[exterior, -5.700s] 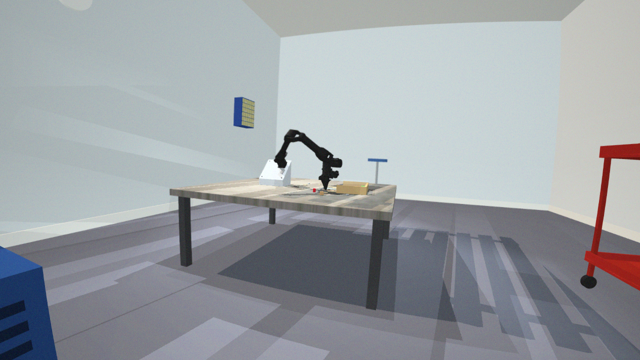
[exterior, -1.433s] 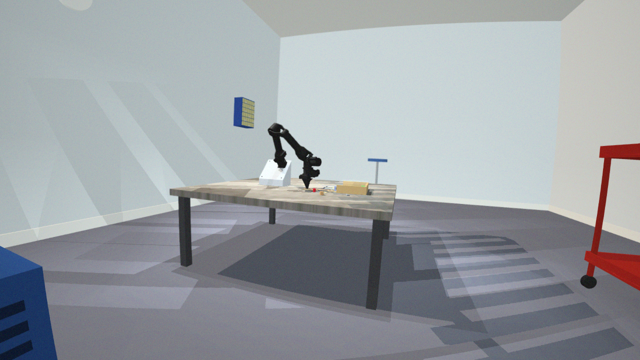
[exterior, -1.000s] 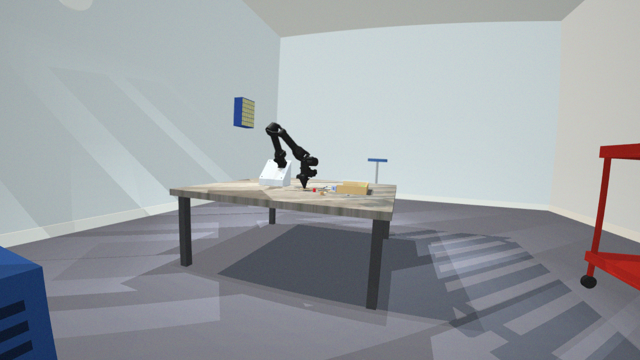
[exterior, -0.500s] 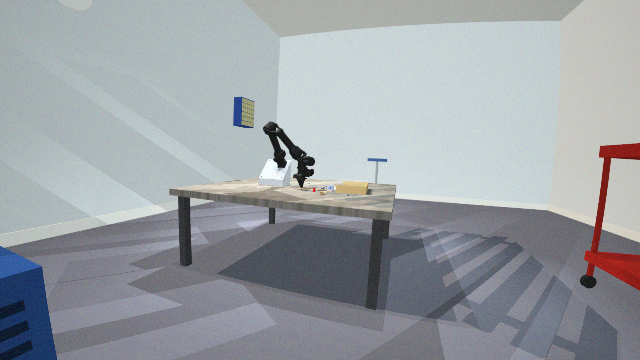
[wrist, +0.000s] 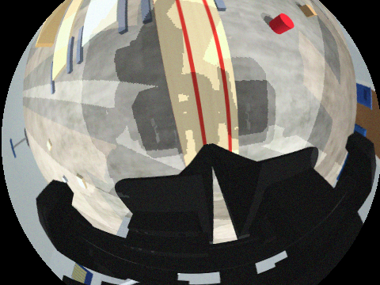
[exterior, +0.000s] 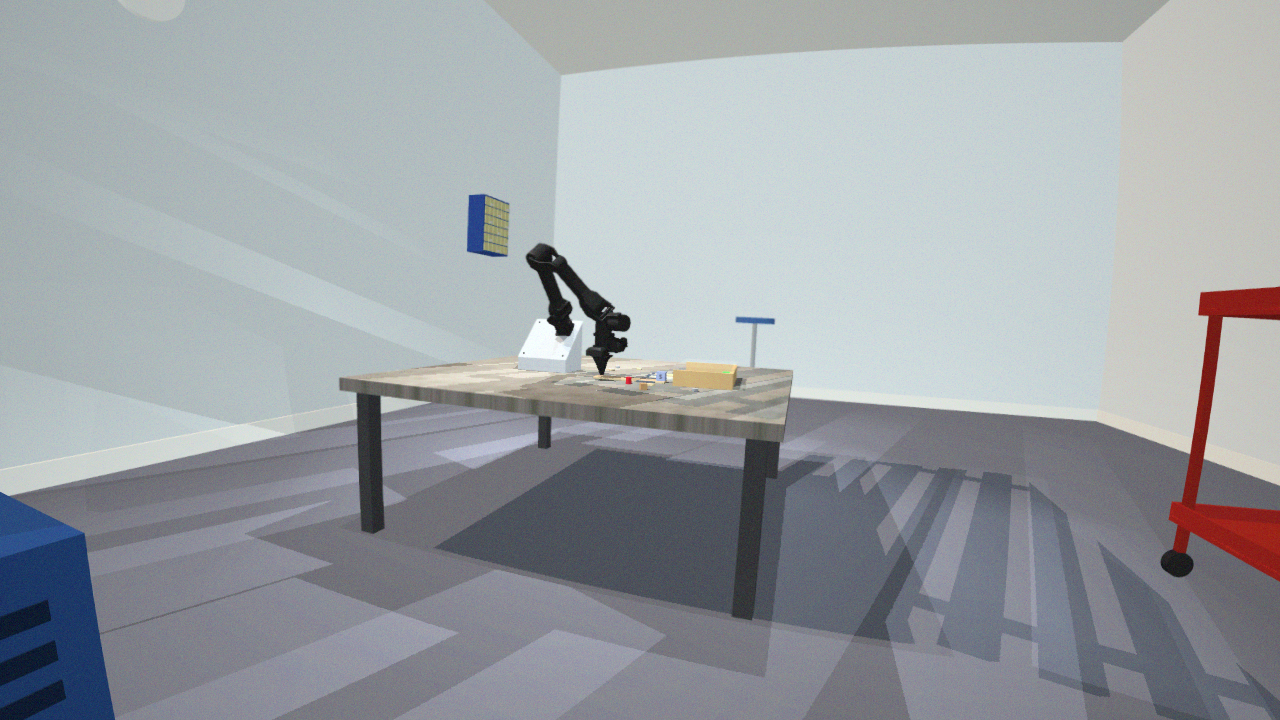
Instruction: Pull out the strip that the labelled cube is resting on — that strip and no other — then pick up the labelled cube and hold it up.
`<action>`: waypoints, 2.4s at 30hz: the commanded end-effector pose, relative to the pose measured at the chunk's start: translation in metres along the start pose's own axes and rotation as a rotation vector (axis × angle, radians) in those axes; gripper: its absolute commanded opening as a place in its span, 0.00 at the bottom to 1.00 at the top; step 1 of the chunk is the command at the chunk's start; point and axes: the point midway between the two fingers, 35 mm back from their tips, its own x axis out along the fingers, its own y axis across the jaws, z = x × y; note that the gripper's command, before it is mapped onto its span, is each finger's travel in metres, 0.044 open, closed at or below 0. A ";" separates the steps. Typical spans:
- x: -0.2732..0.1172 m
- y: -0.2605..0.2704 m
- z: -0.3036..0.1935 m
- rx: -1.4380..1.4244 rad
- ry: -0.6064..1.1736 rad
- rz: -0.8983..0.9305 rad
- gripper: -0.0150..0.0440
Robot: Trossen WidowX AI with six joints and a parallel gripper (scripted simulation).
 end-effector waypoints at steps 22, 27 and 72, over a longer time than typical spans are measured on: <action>-0.038 0.002 0.062 0.033 -0.004 -0.004 0.97; -0.040 0.002 0.079 0.033 -0.004 -0.004 1.00; -0.055 -0.001 0.210 0.040 -0.011 -0.003 0.82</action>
